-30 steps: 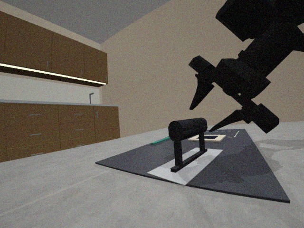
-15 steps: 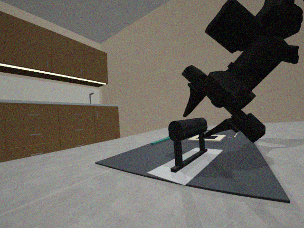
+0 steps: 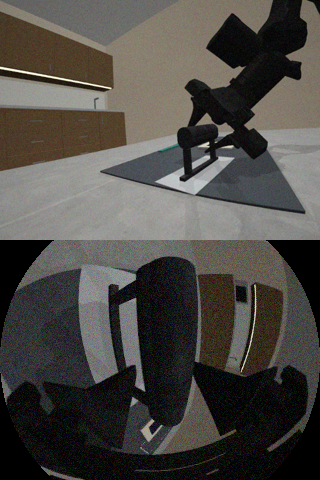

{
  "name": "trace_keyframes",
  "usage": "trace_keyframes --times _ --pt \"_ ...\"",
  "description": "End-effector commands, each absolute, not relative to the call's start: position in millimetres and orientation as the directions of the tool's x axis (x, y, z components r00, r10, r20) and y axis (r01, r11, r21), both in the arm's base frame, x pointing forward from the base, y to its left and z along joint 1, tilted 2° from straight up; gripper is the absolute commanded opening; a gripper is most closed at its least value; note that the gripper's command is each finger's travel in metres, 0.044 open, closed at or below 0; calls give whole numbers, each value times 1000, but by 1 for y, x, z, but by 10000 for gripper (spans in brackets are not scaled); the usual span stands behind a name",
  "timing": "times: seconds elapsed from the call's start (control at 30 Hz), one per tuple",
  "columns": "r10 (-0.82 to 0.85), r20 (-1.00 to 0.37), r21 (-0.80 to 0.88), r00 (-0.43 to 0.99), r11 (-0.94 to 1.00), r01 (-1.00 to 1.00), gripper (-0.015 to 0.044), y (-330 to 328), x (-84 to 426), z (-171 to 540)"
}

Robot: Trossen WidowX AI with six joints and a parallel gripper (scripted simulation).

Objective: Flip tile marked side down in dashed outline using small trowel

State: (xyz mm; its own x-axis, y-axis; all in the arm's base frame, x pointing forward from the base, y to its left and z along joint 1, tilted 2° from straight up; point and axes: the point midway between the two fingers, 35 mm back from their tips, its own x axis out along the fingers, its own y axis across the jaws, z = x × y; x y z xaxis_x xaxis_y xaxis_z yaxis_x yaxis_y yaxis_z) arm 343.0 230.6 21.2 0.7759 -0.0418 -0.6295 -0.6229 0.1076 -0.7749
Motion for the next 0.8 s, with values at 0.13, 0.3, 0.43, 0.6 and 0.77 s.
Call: trace_keyframes --times 0.13,0.3,0.43,0.6,0.77 --pt "-39 -633 -772 773 102 -627 221 230 348 16" --pt "-39 -633 -772 773 102 -627 129 230 348 16" --pt "-39 -633 -772 773 102 -627 103 230 348 16" --pt "-39 -633 -772 773 102 -627 69 230 348 16" --pt "-39 -633 -772 773 102 -627 36 230 348 16"
